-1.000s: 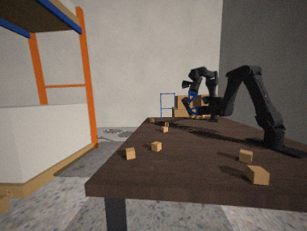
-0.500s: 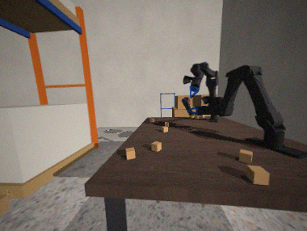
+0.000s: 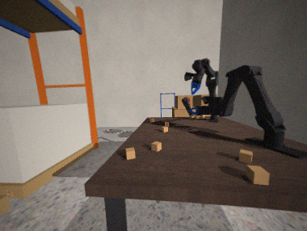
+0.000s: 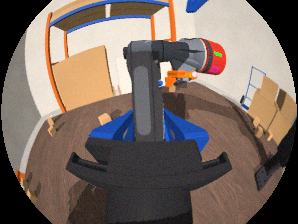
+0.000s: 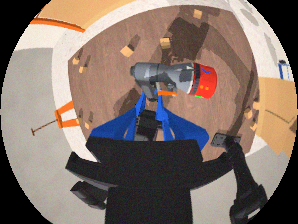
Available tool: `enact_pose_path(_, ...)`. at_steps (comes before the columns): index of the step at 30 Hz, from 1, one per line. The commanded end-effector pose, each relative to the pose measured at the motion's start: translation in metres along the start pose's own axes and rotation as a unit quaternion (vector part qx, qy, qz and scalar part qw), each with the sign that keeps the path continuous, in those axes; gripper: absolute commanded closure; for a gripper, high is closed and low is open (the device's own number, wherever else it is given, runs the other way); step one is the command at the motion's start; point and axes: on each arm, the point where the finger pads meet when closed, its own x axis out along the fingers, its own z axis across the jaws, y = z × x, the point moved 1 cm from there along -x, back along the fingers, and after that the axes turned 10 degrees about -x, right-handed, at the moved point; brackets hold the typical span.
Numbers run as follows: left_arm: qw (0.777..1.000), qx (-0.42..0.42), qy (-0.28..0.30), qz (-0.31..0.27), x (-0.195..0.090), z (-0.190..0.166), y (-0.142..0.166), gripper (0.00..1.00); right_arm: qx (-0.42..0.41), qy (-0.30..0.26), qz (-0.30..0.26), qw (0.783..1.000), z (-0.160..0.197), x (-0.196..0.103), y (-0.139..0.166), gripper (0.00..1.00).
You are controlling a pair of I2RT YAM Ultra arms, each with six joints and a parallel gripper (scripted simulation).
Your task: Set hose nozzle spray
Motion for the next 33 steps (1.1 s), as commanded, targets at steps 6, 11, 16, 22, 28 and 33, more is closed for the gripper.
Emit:
enact_pose_path(6,0.997,-0.054,0.011,-0.057,0.003,-0.012,-0.043,0.64,0.007,0.001,-0.015,1.0,-0.005,-0.014,-0.008,0.63)
enact_pose_path(11,0.997,-0.054,0.011,-0.057,0.003,-0.012,-0.043,0.64,0.008,0.002,-0.015,1.0,-0.005,-0.013,-0.009,0.63)
enact_pose_path(16,0.997,-0.054,0.011,-0.057,0.003,-0.012,-0.043,0.64,0.004,-0.004,-0.027,1.0,-0.014,-0.009,-0.019,0.63)
enact_pose_path(22,0.997,-0.054,0.011,-0.057,0.003,-0.012,-0.043,0.64,-0.003,-0.042,-0.056,0.998,-0.02,-0.008,-0.045,0.63)
enact_pose_path(28,0.997,-0.054,0.011,-0.057,0.003,-0.012,-0.043,0.64,0.006,-0.048,-0.074,0.996,-0.033,-0.011,-0.06,0.63)
enact_pose_path(33,0.997,-0.054,0.011,-0.057,0.003,-0.012,-0.043,0.64,0.008,-0.061,-0.122,0.991,-0.053,-0.017,-0.09,0.63)
